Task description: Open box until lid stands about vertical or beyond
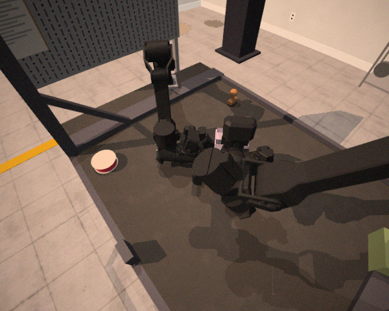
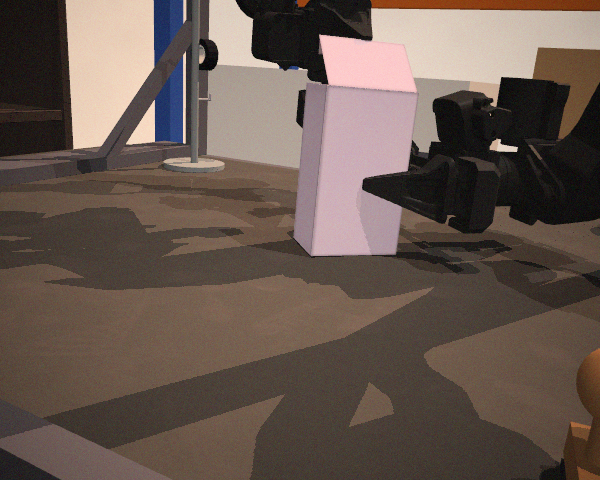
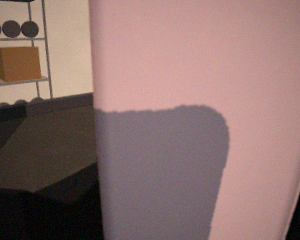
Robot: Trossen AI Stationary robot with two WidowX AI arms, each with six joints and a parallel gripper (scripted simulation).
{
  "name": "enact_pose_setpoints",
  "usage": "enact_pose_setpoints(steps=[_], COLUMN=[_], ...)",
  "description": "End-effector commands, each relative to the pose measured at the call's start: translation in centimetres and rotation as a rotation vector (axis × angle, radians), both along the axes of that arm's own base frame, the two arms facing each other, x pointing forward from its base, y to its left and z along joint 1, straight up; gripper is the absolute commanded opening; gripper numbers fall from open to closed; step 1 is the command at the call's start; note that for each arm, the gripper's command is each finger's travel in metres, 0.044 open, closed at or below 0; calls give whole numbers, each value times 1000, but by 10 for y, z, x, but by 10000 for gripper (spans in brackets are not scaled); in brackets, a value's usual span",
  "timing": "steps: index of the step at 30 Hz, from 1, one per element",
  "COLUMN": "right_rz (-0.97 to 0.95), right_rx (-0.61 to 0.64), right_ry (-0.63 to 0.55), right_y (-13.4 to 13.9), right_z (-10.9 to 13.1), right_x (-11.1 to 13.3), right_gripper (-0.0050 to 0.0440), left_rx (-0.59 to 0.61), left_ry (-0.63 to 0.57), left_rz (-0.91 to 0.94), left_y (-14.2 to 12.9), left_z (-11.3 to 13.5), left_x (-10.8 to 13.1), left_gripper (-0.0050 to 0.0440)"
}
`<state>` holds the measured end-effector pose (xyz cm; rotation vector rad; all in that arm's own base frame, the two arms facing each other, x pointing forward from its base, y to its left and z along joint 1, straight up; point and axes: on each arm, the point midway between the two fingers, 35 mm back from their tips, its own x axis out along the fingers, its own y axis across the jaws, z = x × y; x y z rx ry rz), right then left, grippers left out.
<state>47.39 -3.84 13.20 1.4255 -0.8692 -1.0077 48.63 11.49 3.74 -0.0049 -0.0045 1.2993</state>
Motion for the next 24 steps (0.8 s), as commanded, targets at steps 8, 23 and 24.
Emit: enact_pose_setpoints(steps=[8, 23, 24], right_rz=[-2, -10, -11], right_rx=[-33, -84, -85], right_ry=[-44, -62, -62], right_y=[-5, -10, -10], right_z=[12, 15, 15], right_x=[6, 2, 1], right_gripper=[50, 50, 50], left_rx=[-1, -1, -1], left_ry=[-29, -29, -29], left_rz=[-8, -8, -8], left_y=[-1, -1, -1], left_z=[13, 13, 13], left_x=[4, 4, 4], left_gripper=[286, 286, 286])
